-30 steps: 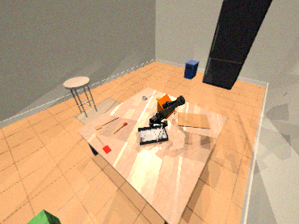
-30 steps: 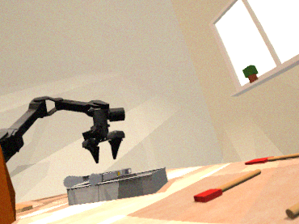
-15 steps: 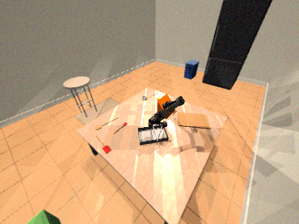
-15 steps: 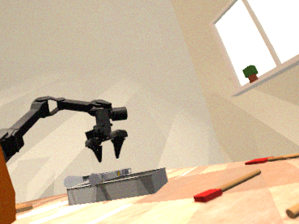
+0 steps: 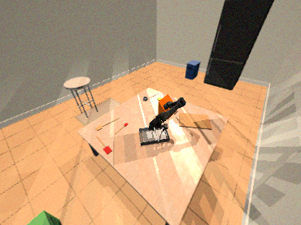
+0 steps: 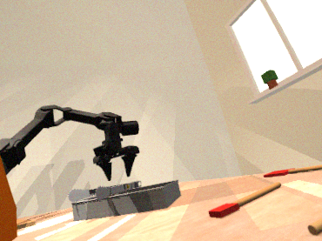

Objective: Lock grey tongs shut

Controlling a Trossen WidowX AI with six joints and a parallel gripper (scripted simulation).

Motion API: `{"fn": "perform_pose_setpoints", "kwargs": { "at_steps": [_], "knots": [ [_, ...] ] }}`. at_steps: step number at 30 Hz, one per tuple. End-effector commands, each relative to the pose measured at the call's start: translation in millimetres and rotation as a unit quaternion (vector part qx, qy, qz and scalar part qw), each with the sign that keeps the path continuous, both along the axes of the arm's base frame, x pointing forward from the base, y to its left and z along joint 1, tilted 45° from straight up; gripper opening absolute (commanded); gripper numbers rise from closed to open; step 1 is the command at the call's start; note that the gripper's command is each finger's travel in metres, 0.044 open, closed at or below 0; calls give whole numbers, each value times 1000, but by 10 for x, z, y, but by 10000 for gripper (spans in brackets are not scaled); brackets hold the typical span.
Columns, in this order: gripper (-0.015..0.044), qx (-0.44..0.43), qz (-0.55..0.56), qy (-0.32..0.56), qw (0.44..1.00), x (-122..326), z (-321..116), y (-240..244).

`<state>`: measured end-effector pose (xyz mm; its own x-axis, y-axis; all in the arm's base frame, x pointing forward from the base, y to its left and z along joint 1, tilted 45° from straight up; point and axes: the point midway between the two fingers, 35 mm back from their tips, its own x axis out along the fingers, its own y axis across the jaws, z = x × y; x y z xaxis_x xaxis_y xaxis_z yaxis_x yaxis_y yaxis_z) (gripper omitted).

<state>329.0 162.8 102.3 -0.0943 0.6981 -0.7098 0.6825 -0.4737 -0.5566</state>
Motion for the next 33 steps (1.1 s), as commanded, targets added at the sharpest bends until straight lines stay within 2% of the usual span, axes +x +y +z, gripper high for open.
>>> {"fn": "perform_pose_setpoints", "kwargs": {
  "at_steps": [1, 33],
  "knots": [
    [440, -1, -3, 3, 1000, -3, -49, 37],
    [440, 1, -3, 3, 1000, -69, -407, 404]
  ]
}}
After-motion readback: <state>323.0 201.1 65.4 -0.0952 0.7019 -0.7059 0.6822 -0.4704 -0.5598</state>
